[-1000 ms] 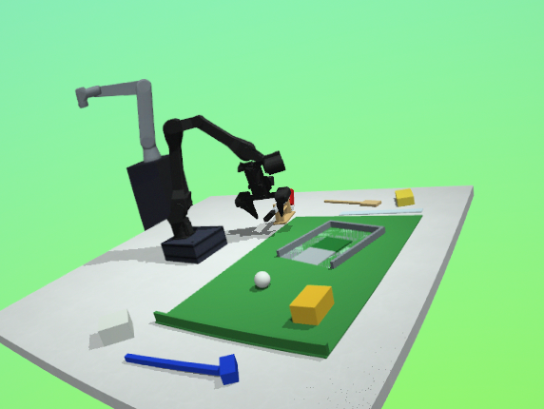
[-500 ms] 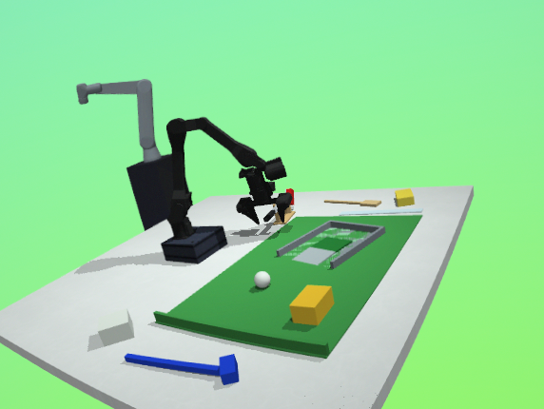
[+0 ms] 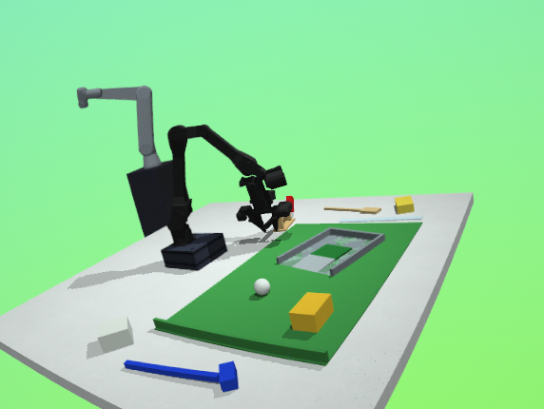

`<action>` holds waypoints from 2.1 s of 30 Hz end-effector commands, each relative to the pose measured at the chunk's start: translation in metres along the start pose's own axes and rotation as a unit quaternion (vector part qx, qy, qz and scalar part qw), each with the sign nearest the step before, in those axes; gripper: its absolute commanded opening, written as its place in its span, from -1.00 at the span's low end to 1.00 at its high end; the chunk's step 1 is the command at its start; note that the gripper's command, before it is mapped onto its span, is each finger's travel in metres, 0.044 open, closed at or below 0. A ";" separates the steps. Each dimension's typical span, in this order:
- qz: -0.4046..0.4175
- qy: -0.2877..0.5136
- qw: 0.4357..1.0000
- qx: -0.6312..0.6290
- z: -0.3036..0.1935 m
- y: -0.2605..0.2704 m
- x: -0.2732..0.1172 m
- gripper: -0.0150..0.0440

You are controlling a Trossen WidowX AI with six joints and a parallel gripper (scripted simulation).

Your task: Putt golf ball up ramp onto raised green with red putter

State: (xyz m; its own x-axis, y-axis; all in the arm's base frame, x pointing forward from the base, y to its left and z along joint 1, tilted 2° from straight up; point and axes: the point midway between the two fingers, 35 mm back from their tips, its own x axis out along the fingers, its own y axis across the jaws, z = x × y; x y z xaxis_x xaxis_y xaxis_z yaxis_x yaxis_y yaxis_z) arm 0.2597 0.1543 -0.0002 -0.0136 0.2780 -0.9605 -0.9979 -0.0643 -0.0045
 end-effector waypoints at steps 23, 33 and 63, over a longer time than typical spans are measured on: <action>0.000 0.000 1.000 0.000 0.021 -0.004 -0.073 -0.49; -0.006 0.009 0.999 0.036 0.010 -0.006 -0.093 -0.49; -0.073 0.054 0.893 0.440 -0.147 -0.013 -0.147 -0.49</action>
State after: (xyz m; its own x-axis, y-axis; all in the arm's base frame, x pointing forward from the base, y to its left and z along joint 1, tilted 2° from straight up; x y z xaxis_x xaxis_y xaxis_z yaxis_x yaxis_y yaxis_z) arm 0.2851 -0.0132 0.0973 0.0675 0.1361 -0.9884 -0.7074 0.7051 0.0488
